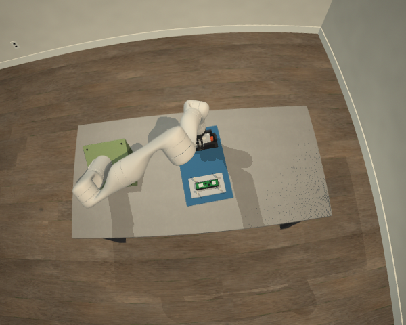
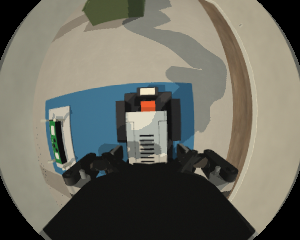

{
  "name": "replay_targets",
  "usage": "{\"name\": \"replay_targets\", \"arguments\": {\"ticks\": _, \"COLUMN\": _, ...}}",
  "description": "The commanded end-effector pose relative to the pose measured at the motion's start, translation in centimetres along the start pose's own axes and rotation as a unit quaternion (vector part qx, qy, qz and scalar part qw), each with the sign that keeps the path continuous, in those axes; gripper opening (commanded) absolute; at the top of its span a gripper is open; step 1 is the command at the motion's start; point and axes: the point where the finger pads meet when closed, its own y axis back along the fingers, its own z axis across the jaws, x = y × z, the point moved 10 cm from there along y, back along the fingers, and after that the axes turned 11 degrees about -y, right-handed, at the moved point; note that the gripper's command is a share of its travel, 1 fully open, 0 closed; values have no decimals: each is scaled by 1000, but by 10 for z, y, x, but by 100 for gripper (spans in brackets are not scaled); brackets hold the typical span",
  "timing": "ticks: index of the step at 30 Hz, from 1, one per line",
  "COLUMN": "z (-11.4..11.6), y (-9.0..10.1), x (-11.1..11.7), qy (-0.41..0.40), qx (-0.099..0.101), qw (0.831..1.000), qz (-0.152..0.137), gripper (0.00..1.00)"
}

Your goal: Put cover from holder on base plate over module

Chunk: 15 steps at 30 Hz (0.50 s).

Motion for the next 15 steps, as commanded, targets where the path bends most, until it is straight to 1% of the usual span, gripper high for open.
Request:
{"name": "replay_targets", "arguments": {"ticks": 1, "z": 0, "y": 1, "x": 0, "qy": 0, "qx": -1, "qw": 1000, "qz": -1, "gripper": 100}}
{"name": "replay_targets", "arguments": {"ticks": 2, "z": 0, "y": 1, "x": 0, "qy": 0, "qx": -1, "qw": 1000, "qz": -1, "gripper": 70}}
{"name": "replay_targets", "arguments": {"ticks": 15, "z": 0, "y": 1, "x": 0, "qy": 0, "qx": -1, "qw": 1000, "qz": -1, "gripper": 70}}
